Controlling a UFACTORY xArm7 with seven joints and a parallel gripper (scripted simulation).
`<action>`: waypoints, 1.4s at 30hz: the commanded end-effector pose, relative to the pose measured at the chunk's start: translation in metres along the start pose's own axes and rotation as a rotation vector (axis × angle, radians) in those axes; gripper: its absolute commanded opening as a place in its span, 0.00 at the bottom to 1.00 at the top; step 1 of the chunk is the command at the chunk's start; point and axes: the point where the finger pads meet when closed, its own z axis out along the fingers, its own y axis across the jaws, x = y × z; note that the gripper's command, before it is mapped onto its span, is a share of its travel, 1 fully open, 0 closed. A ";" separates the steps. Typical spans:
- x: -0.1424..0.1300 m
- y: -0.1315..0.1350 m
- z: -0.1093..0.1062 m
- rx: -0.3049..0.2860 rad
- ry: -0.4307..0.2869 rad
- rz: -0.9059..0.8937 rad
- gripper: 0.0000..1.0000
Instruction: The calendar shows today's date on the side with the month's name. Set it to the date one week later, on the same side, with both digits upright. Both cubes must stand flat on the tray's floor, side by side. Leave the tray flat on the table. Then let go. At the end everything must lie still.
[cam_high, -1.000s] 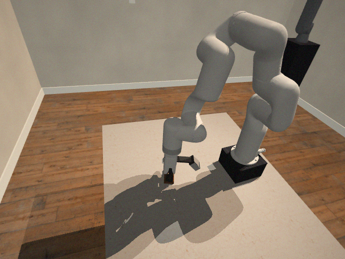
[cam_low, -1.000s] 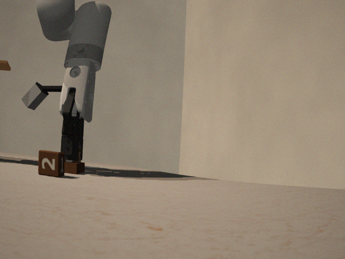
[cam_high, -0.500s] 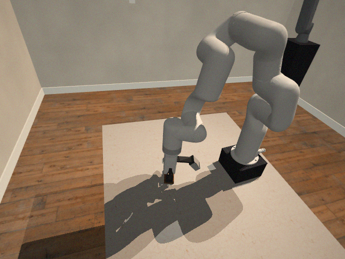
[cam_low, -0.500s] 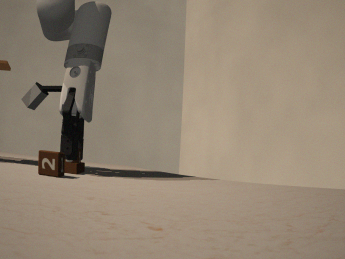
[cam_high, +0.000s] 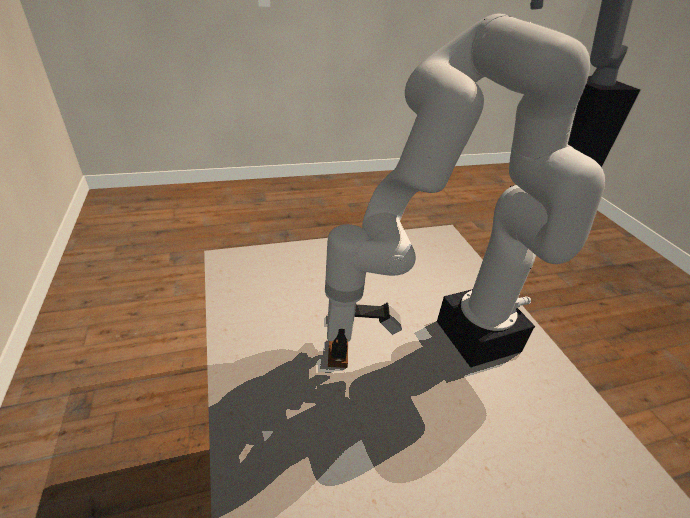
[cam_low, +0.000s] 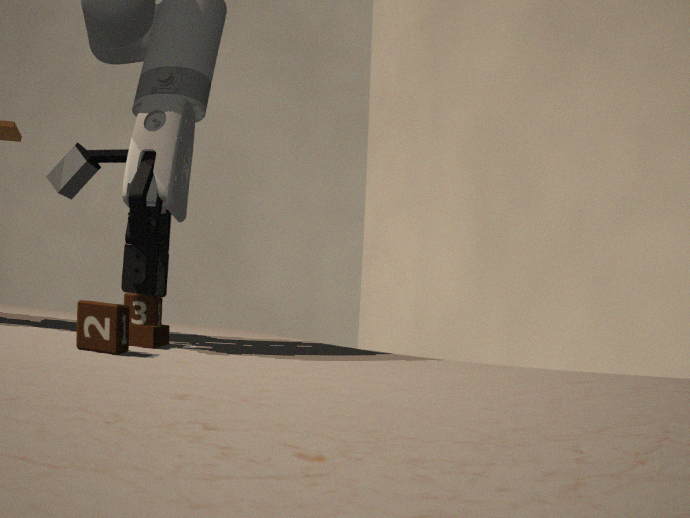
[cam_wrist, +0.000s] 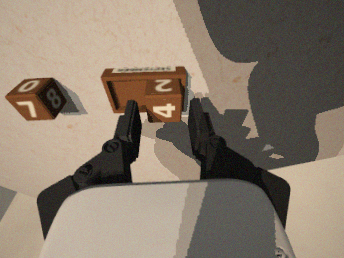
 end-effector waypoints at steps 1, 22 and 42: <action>-0.001 0.000 -0.029 0.001 -0.003 0.000 0.49; -0.001 0.000 -0.069 0.001 -0.003 0.000 1.00; -0.001 -0.001 -0.069 0.001 -0.003 0.020 1.00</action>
